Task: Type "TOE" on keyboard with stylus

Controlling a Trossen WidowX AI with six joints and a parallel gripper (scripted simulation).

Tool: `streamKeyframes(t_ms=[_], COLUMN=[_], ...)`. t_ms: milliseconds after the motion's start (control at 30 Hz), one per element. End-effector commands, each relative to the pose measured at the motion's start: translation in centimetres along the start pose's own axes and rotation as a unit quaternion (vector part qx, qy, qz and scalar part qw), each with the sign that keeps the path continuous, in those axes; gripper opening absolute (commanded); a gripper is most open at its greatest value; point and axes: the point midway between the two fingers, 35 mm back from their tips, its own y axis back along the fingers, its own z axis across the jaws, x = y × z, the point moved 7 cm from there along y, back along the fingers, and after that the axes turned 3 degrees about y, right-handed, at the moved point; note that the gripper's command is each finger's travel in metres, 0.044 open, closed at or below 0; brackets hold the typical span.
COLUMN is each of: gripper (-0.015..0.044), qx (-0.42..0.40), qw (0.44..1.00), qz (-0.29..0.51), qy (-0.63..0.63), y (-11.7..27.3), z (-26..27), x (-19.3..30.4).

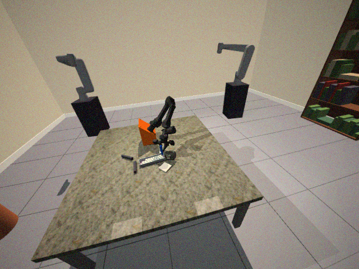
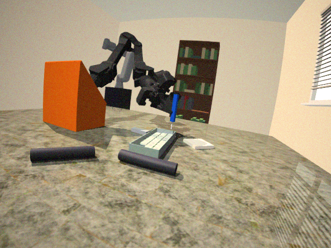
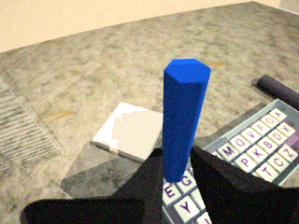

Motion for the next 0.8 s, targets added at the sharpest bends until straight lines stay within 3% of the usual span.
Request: streamKeyframes(t_ms=[0, 67, 767], gripper=[0.0026, 0.0079, 0.0081], qx=[0.001, 0.001, 0.001], qw=[1.000, 1.000, 1.000], qz=[-0.003, -0.003, -0.003], qy=[-0.002, -0.002, -0.002], y=[-0.12, -0.18, -0.78], z=[-0.02, 0.02, 0.11], x=[0.24, 0.30, 1.24])
